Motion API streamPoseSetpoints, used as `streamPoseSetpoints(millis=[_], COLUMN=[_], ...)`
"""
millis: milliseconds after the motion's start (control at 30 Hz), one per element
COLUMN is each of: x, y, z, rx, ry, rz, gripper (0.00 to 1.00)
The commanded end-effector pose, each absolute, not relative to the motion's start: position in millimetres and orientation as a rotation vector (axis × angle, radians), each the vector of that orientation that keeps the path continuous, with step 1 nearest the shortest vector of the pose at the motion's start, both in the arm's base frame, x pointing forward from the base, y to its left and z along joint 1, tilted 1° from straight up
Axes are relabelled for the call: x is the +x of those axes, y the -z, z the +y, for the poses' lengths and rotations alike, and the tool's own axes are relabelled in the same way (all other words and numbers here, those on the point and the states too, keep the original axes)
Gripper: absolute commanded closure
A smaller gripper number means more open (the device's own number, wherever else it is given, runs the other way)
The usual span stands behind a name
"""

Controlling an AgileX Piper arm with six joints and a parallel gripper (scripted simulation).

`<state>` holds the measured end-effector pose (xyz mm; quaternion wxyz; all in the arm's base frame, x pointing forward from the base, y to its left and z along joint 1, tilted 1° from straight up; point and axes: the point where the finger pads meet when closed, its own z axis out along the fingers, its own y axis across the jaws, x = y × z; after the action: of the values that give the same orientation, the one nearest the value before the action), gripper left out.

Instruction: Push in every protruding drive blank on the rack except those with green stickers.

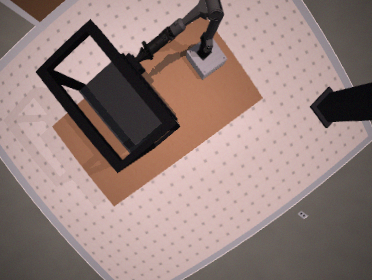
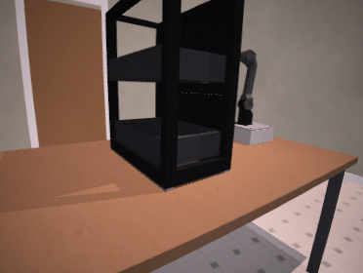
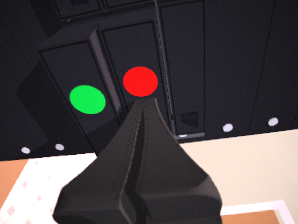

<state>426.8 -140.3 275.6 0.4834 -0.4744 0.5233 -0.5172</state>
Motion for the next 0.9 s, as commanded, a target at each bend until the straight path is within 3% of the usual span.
streamPoseSetpoints(millis=[0,867], x=[428.0,439.2], y=[-275.7,-275.4], z=[-140.4,-141.1], rx=[-1.156,-1.156], ry=[1.26,1.26], rz=[1.274,1.274], gripper=[1.0,1.0])
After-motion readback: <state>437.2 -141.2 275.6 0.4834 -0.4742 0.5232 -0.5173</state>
